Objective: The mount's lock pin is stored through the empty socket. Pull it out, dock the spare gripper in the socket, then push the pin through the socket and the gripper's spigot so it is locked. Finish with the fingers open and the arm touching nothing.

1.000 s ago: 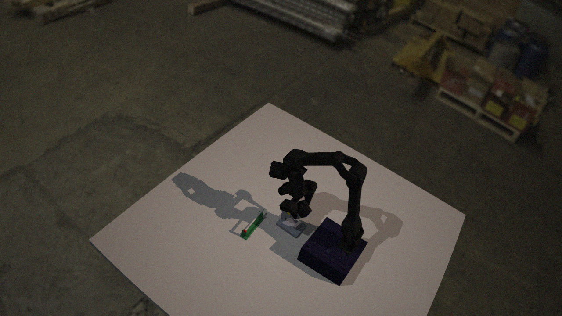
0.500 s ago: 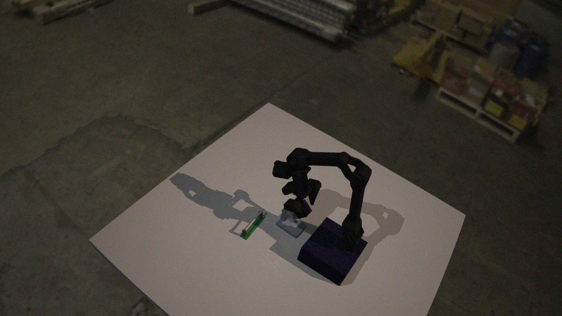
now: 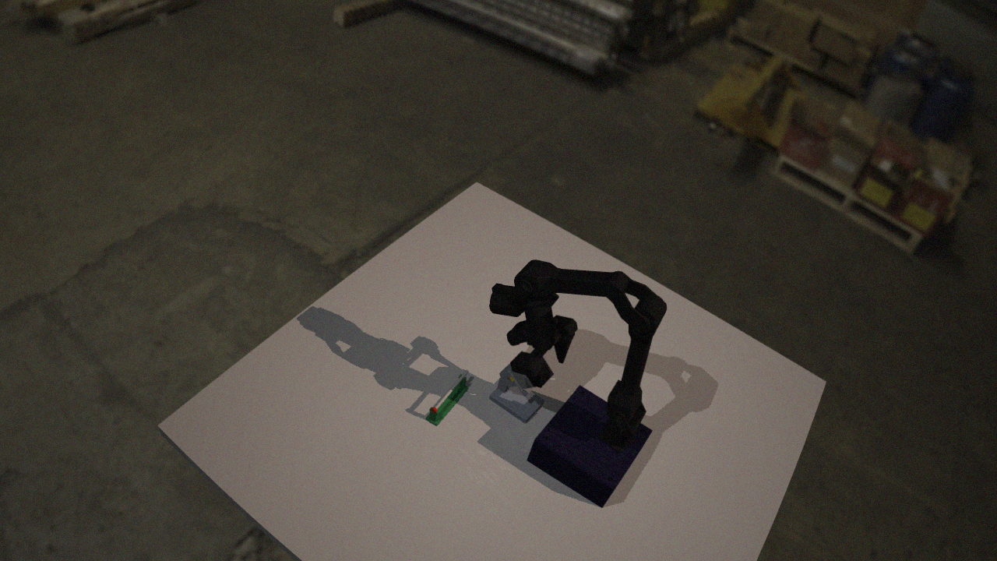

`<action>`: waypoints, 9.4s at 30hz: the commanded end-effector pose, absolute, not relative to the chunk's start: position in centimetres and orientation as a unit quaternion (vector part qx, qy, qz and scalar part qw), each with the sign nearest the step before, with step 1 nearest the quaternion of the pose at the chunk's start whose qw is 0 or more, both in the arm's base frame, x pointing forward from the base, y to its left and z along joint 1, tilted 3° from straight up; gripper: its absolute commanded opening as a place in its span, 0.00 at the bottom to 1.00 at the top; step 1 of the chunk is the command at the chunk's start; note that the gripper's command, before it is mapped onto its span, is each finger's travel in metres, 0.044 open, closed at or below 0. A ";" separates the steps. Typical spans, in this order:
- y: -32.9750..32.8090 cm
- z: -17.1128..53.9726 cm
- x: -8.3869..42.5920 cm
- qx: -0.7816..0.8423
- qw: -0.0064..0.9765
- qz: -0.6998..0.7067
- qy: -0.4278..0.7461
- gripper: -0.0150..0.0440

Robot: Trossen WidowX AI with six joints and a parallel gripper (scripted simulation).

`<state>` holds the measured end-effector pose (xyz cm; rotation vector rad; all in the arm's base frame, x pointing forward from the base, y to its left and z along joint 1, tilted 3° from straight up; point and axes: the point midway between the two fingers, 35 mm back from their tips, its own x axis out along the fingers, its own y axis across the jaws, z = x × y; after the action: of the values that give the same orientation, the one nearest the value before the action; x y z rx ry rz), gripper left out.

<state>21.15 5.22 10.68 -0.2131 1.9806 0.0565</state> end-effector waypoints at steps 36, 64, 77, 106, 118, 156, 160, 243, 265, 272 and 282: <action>5.1 16.1 19.9 -0.079 0.629 0.039 0.773 1.00; 16.9 15.9 18.3 -0.078 0.632 0.041 0.770 0.56; 19.6 12.1 29.7 -0.457 0.534 0.343 0.623 0.56; 20.2 8.7 35.8 -0.641 0.362 0.467 0.489 0.56; 19.8 3.2 35.9 -0.641 0.362 0.467 0.489 0.56; 19.2 -3.8 35.9 -0.641 0.362 0.467 0.489 0.56; 19.2 -4.3 35.9 -0.641 0.362 0.467 0.489 0.56; 18.8 3.8 29.5 -0.619 0.379 0.458 0.514 0.25; 17.9 0.3 26.5 -0.608 0.384 0.455 0.525 0.25; 17.8 -1.0 26.4 -0.608 0.385 0.455 0.525 0.25; 17.2 -0.8 26.4 -0.608 0.386 0.454 0.524 0.25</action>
<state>26.47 17.37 -0.92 -1.5482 1.3437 1.1554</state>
